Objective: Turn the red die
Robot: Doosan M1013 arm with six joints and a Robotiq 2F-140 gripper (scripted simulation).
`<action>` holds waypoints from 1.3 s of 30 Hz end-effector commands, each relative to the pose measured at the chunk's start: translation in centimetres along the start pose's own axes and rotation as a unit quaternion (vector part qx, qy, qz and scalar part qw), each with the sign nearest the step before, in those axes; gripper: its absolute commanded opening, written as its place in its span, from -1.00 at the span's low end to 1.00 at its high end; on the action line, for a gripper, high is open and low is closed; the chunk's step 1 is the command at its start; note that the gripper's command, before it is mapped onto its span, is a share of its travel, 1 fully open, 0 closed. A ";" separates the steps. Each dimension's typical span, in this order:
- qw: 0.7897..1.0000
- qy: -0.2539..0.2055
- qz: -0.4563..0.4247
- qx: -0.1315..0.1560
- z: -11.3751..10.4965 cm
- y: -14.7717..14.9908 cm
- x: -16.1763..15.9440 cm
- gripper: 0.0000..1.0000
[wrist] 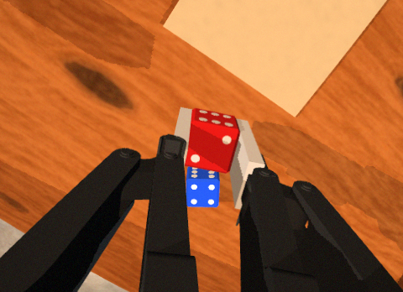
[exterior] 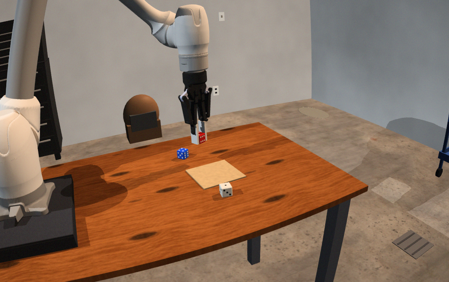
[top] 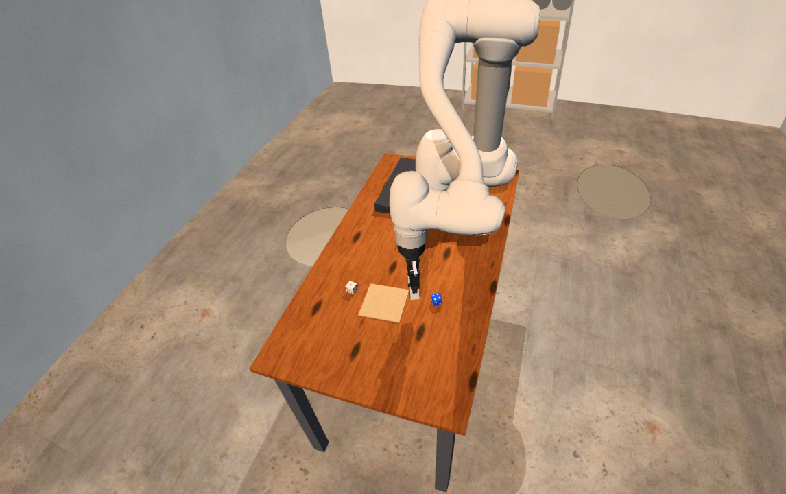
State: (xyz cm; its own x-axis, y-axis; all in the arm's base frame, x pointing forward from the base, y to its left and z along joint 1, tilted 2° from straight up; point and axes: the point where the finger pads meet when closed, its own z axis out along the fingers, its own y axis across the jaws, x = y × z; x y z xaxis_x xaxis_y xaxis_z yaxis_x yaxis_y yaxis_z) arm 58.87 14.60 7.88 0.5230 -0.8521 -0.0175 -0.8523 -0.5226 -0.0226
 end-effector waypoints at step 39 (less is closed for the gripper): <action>0.935 0.000 -0.354 0.000 -3.1 2.5 6.5 -0.68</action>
State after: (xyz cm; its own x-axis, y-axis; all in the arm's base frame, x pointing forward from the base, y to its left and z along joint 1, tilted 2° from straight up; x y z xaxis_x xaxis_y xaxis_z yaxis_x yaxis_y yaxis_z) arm 59.93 8.97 10.79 0.9055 -0.4244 0.0067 -0.4242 -0.9054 -0.0147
